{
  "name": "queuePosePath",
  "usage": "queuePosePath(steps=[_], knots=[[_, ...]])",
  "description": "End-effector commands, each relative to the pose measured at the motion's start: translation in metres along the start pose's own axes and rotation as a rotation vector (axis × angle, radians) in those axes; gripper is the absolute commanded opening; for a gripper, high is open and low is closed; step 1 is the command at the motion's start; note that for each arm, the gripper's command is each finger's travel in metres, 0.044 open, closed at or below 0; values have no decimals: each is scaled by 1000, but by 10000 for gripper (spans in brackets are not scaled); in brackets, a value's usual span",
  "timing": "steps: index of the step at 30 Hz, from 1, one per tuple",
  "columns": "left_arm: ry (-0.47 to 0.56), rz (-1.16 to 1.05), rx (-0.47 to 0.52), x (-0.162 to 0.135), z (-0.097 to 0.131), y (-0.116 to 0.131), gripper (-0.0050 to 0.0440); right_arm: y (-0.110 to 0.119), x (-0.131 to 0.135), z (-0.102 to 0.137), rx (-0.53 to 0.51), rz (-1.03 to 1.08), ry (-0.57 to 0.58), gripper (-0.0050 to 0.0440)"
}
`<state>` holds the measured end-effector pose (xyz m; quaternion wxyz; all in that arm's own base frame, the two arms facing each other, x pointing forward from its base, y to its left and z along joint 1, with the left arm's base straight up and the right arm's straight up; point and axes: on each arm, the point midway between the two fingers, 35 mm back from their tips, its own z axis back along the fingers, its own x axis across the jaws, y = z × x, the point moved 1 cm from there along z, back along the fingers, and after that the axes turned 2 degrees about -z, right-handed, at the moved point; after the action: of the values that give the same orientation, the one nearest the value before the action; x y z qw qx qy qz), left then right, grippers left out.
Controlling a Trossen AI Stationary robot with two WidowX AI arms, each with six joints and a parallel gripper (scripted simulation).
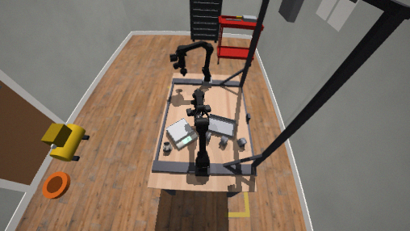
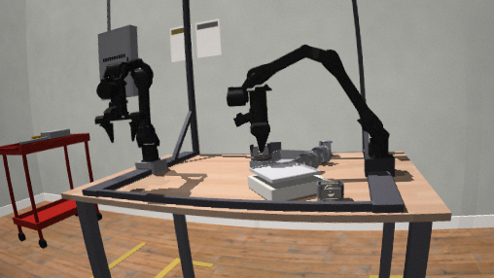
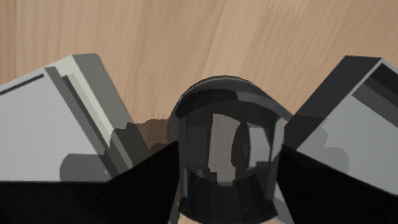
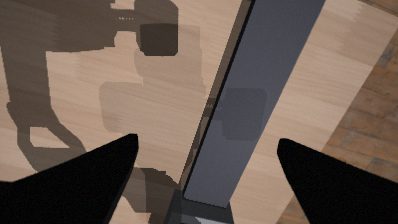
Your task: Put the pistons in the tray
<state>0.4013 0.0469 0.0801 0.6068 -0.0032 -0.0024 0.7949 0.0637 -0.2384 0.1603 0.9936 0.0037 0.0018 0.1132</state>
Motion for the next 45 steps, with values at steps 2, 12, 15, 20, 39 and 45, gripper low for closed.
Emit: queuePosePath(steps=[2, 12, 15, 20, 39, 45], knots=[[3, 1, -29, -2, 1, -4, 158, -5, 0, 8, -32, -1, -4, 400], [3, 0, -29, -2, -14, -4, 158, -5, 0, 8, -32, -1, -4, 400], [4, 0, -36, -2, -16, -4, 158, -5, 0, 8, -32, -1, -4, 400], [3, 0, -29, -2, -24, -4, 158, -5, 0, 8, -32, -1, -4, 400], [5, 0, -39, -2, -48, -6, 158, -5, 0, 8, -32, -1, -4, 400], [7, 0, -53, -2, -49, -8, 158, -5, 0, 8, -32, -1, -4, 400]])
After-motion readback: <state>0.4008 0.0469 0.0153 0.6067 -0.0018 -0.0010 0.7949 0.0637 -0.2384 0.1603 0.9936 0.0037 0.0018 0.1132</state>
